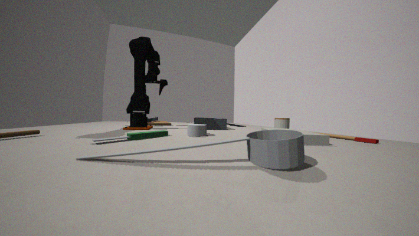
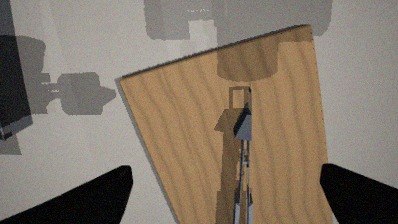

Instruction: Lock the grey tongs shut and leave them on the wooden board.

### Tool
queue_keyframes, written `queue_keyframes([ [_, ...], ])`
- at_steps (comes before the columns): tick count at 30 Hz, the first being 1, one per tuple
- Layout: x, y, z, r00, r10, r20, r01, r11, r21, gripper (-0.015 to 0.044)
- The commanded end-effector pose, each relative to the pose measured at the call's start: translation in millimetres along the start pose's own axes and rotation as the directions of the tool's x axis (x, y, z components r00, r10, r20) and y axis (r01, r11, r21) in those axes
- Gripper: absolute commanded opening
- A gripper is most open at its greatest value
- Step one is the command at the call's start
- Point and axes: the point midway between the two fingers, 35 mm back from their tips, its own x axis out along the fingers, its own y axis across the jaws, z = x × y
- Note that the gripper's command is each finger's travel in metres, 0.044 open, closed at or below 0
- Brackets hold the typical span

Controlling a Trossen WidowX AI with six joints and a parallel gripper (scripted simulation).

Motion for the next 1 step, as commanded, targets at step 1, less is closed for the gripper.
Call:
queue_keyframes([
  [1, -1.4, 0.8, -0.3, 1.0, 0.006, -0.002, -0.006, 1.0, -0.001, 0.044],
])
